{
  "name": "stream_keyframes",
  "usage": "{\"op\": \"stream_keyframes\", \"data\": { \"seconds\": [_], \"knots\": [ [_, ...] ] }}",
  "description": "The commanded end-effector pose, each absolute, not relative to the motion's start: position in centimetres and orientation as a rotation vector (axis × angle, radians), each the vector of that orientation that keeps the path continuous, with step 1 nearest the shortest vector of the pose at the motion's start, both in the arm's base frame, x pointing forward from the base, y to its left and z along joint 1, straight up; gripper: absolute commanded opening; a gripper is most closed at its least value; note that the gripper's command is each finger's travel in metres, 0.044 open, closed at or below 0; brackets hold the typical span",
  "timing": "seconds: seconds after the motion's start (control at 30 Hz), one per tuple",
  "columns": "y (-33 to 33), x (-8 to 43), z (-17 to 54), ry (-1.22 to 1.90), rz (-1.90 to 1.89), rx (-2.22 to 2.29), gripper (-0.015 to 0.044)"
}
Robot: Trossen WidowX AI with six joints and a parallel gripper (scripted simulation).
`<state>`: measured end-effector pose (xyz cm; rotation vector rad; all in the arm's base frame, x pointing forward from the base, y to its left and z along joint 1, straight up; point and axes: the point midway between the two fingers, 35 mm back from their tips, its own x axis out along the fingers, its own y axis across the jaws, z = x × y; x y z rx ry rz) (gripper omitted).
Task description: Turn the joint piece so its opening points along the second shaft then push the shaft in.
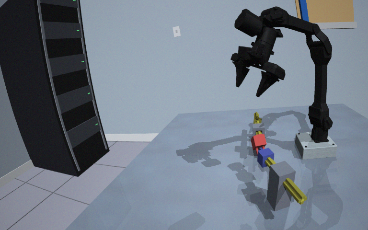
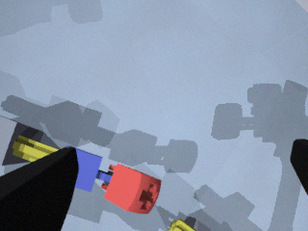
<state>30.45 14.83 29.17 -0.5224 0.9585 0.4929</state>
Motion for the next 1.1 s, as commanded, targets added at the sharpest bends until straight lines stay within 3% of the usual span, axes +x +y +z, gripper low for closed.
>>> {"op": "stream_keyframes", "data": {
  "seconds": [0.0, 0.8, 1.07],
  "knots": [
    [13.8, 30.8, 28.0, 1.038, 0.442, -0.461, 0.0440],
    [6.0, 30.9, 21.6, 1.513, 0.000, 0.002, 0.0440],
    [5.6, 30.8, 21.3, 1.539, 0.003, -0.002, 0.0440]
  ]
}}
